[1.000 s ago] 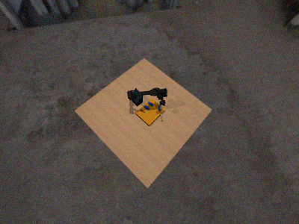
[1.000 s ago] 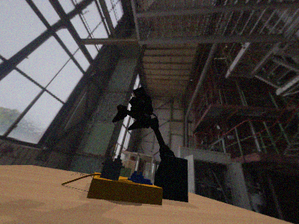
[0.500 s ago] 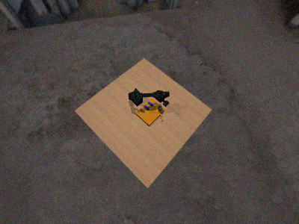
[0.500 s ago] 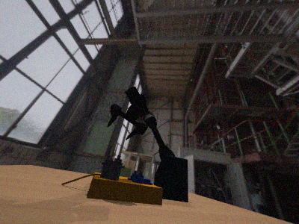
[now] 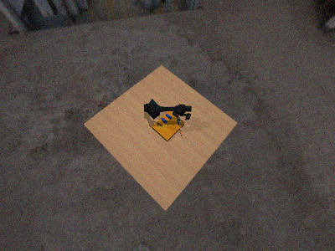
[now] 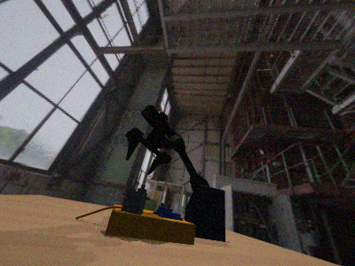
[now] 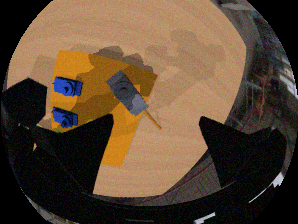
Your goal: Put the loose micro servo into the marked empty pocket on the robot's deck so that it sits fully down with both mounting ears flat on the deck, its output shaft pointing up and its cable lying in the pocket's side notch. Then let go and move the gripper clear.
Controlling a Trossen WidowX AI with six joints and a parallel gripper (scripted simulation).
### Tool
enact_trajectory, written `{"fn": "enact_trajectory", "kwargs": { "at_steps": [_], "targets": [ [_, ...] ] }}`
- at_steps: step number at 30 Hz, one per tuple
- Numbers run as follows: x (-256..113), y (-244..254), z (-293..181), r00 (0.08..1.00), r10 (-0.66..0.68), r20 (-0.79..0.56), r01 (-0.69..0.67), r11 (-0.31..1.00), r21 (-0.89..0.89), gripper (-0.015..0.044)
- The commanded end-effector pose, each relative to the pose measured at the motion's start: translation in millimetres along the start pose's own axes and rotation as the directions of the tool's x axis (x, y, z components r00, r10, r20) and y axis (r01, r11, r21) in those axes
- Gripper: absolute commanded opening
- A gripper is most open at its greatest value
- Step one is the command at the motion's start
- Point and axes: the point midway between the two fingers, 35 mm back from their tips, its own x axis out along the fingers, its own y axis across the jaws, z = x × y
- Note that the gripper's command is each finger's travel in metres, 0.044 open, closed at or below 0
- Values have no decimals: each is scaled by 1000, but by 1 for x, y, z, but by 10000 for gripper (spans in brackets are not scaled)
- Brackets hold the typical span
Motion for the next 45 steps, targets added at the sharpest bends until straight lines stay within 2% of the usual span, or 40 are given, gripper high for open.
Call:
{"fn": "enact_trajectory", "kwargs": {
  "at_steps": [1, 17, 24, 30, 45],
  "targets": [
    [6, 1, -2, 999, 49, 7, -47, 989, -137, 440],
    [32, 14, -10, 973, 231, 18, -177, 791, -585, 440],
    [33, 15, -10, 972, 233, 18, -178, 788, -590, 440],
    [56, 20, -10, 972, 233, 17, -179, 788, -589, 440],
    [71, 23, -10, 972, 233, 16, -179, 788, -589, 440]
  ]
}}
